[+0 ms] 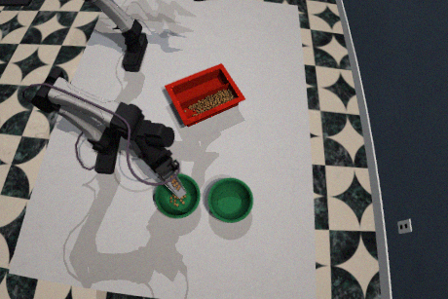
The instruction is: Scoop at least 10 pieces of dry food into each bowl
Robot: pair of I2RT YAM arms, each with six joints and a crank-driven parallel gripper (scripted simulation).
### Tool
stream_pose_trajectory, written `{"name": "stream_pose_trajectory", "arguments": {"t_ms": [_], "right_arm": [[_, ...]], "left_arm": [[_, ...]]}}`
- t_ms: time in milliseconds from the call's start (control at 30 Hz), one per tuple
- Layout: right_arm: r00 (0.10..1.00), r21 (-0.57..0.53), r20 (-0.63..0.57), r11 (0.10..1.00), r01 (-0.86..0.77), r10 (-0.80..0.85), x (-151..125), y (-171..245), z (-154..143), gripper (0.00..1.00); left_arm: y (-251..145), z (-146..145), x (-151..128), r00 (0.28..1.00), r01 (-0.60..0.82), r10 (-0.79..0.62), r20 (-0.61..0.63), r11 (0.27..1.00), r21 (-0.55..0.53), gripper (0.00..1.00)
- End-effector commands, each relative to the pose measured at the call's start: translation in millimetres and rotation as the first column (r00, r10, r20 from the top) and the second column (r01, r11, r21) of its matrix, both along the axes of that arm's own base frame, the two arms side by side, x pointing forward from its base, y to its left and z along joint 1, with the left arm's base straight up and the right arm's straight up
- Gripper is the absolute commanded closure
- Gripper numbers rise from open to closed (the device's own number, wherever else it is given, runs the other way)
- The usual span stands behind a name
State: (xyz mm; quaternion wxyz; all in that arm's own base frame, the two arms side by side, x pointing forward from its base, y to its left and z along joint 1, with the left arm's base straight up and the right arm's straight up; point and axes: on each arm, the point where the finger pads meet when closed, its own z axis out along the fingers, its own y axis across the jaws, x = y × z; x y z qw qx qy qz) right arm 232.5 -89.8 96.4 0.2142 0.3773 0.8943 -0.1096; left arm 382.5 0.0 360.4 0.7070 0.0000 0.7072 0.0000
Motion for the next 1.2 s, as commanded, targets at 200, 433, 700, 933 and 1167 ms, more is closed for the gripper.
{"name": "stream_pose_trajectory", "arguments": {"t_ms": [200, 433, 700, 933, 1167], "right_arm": [[0.998, 0.006, 0.068, 1.000, -0.009, 0.009, 11.4, -2.9, 20.1, 1.00], [0.998, 0.030, 0.061, 0.999, 0.023, -0.025, 11.7, -1.1, 18.4, 1.00], [0.996, 0.062, 0.048, 0.995, 0.074, -0.077, 16.0, -1.5, 16.2, 1.00], [0.992, 0.082, 0.054, 0.990, 0.111, -0.116, 19.1, -1.8, 18.6, 1.00], [0.987, 0.103, 0.057, 0.984, 0.144, -0.151, 22.4, -1.4, 20.3, 1.00]], "left_arm": [[0.0, 12.7, -2.1, 0.999, 0.000, 0.000, 0.032, 1.000, -0.001, 0.00], [0.0, 12.7, -2.1, 0.999, 0.000, 0.000, 0.032, 1.000, -0.001, 0.00], [0.0, 12.7, -2.1, 0.999, 0.000, 0.000, 0.032, 1.000, -0.001, 0.00], [0.0, 12.7, -2.1, 0.999, 0.000, 0.000, 0.032, 1.000, -0.001, 0.00], [0.0, 12.7, -2.1, 0.999, 0.000, 0.000, 0.032, 1.000, -0.001, 0.00]]}}
